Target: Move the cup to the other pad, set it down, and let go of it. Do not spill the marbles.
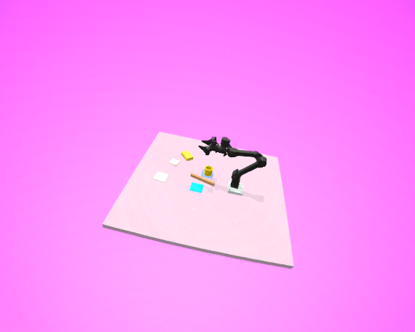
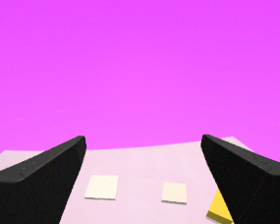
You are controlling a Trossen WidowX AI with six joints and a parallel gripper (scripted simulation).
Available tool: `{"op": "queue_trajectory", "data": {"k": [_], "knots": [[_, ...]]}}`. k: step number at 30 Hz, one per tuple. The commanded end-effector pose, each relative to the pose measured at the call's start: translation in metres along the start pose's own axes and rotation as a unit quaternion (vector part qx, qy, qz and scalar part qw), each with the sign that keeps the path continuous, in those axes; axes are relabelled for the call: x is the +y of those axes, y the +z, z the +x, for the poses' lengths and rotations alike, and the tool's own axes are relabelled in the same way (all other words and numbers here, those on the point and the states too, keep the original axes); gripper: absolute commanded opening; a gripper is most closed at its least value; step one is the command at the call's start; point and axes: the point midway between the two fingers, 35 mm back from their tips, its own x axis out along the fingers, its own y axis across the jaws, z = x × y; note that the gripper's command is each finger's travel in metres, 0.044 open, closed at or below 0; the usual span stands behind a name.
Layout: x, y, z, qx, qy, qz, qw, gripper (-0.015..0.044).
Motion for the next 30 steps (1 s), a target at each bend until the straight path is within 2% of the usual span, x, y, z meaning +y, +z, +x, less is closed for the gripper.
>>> {"op": "queue_trajectory", "data": {"k": [1, 3, 5, 9, 14, 21, 30], "knots": [[-0.001, -0.003, 0.001, 0.009, -0.002, -0.008, 1.0, 0.0374], [-0.01, -0.029, 0.01, 0.078, -0.01, -0.074, 0.994, 0.0321], [-0.025, -0.068, 0.014, 0.184, -0.005, -0.166, 0.969, 0.0269], [-0.05, -0.133, 0.001, 0.366, 0.059, -0.301, 0.878, 0.0167], [-0.068, -0.178, -0.031, 0.499, 0.173, -0.375, 0.762, 0.0167], [-0.076, -0.207, -0.09, 0.593, 0.376, -0.393, 0.594, 0.0167], [-0.075, -0.208, -0.093, 0.595, 0.385, -0.391, 0.588, 0.0167]]}}
